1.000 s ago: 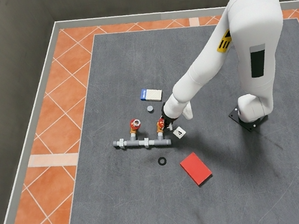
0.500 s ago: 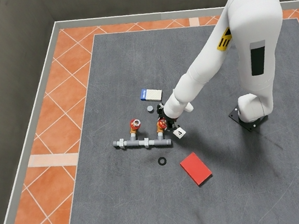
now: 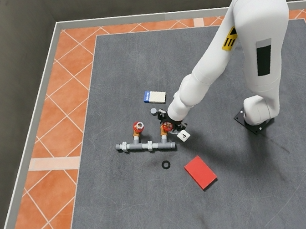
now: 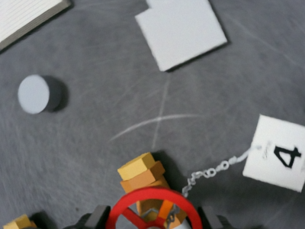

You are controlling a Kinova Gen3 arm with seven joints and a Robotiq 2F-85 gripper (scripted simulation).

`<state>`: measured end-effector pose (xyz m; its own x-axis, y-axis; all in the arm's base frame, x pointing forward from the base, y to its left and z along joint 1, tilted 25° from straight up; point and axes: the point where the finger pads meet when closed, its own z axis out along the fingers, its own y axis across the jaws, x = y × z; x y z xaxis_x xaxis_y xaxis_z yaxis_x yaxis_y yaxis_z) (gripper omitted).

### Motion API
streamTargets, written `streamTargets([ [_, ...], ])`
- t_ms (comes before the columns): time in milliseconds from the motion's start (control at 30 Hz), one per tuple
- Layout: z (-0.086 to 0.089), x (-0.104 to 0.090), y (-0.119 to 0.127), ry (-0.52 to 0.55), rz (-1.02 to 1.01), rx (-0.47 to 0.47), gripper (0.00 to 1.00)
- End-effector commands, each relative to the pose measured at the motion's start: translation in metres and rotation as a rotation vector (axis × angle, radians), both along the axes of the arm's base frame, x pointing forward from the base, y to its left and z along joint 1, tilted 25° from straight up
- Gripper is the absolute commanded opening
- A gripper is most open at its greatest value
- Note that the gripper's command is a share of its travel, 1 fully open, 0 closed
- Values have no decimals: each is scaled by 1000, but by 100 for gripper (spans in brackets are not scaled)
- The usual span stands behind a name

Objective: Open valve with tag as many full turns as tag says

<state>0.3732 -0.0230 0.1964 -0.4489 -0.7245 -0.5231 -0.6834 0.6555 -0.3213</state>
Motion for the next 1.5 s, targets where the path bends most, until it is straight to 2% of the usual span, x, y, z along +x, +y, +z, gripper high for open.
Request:
streamTargets([
  [0,0,0,0,-18,62,-44,55],
  [267,0,0,0,-59,216,-156,55],
  [567,0,0,0,-82,300,-217,55],
  [1133,0,0,0,-94,345,-251,55],
  [1167,0,0,0,-94,345,-251,100],
  [1467,0,0,0,-94,345,-251,100],
])
